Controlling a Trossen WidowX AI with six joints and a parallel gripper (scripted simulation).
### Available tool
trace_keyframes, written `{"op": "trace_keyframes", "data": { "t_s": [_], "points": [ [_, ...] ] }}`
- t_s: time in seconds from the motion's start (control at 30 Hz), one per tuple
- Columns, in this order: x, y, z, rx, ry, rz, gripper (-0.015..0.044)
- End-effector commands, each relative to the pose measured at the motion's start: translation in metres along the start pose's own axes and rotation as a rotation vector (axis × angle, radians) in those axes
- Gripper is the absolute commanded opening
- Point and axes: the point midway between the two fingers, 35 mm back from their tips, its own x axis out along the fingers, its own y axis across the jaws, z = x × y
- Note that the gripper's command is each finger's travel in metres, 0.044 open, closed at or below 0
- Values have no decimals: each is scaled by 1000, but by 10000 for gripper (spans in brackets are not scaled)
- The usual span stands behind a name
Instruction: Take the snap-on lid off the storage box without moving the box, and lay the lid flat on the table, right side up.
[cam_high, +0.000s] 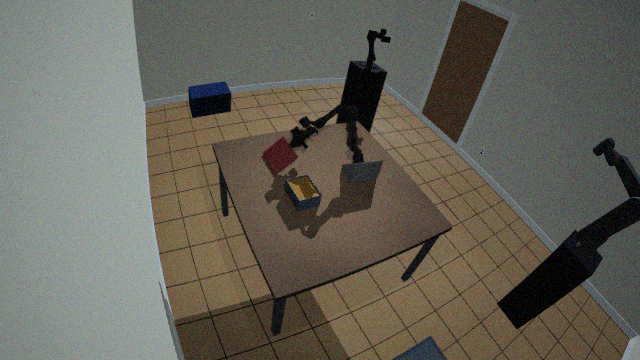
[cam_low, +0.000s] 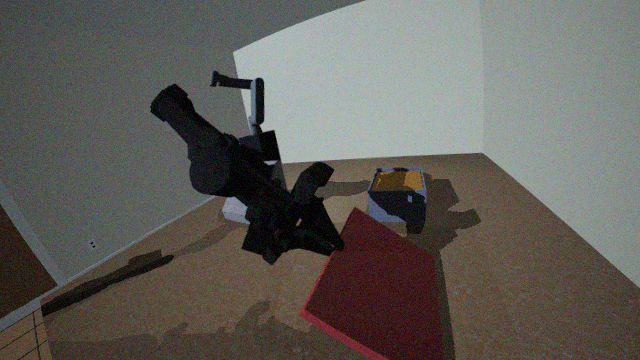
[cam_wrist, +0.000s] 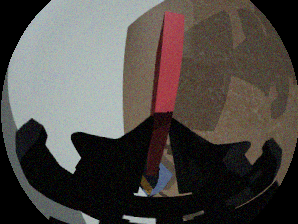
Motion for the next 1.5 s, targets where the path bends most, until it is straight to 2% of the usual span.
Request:
{"op": "trace_keyframes", "data": {
  "t_s": [0.0, 1.47],
  "points": [
    [6, -12, -4, 3, 9, -27, 0],
    [28, -40, -5, 2, 9, -28, 0]
  ]
}}
